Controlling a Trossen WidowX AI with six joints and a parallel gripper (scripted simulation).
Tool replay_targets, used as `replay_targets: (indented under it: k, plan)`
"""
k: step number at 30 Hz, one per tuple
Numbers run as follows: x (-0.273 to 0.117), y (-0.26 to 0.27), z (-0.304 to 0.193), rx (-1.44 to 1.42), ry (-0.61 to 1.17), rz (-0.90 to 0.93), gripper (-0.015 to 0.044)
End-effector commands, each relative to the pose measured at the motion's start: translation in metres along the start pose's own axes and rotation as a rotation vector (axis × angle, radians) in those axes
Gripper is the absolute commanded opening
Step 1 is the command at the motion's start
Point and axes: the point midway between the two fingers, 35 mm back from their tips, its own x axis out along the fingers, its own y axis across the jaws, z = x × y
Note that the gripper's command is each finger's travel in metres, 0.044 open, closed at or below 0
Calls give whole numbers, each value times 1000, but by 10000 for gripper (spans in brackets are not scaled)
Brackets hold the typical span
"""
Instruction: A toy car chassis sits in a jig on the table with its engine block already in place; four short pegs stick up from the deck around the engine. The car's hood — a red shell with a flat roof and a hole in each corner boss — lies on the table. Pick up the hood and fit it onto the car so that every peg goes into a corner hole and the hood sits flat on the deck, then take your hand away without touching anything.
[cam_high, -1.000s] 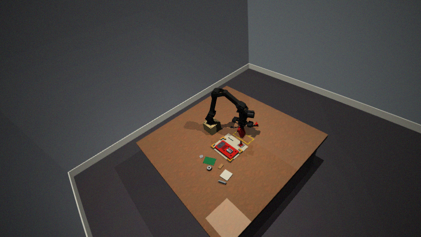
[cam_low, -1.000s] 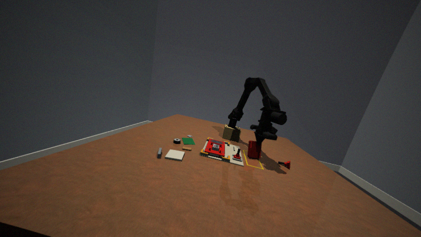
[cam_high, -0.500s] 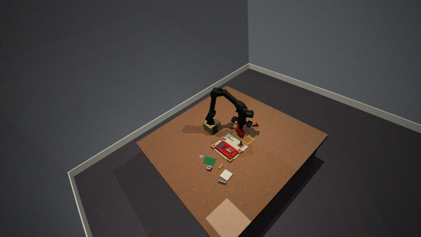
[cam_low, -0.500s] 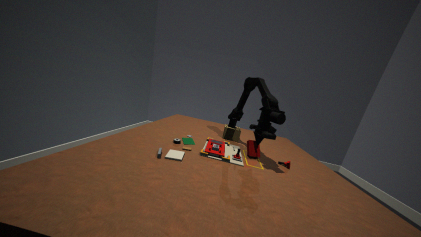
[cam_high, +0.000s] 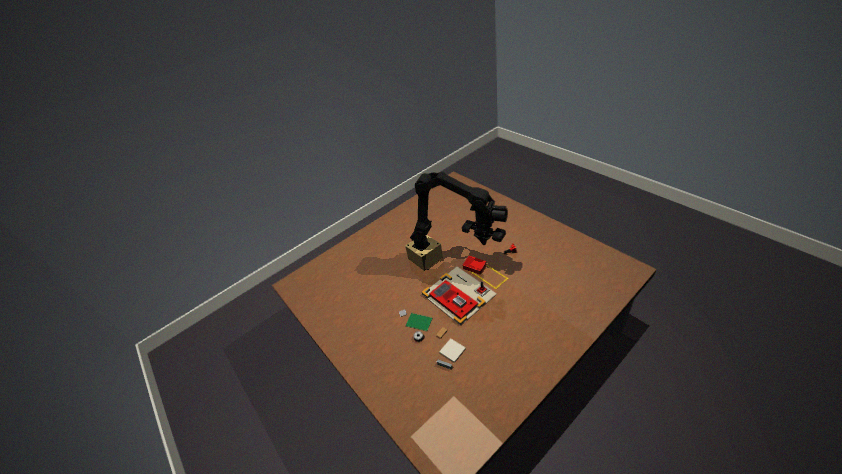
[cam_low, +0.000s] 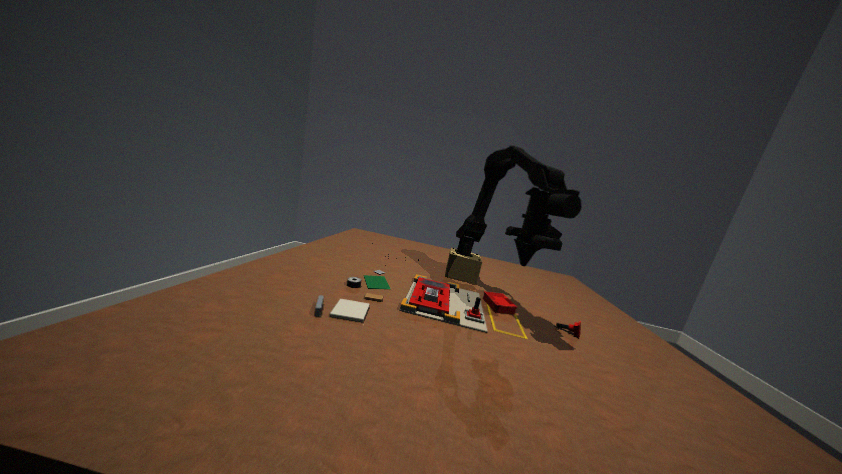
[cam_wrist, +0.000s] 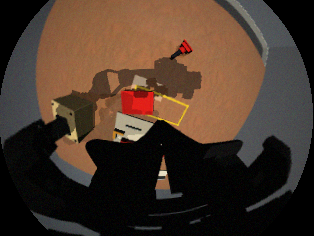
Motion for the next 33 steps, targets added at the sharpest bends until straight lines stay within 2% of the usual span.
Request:
replay_targets:
  k: [1, 20, 23, 33]
  plan:
    - [0, 0, 0, 0, 0, 0, 0]
    - [0, 0, 0, 0, 0, 0, 0]
    - [5, 2, -1, 99, 0, 1, 79]
    - [39, 21, -5, 780, 3, 10, 341]
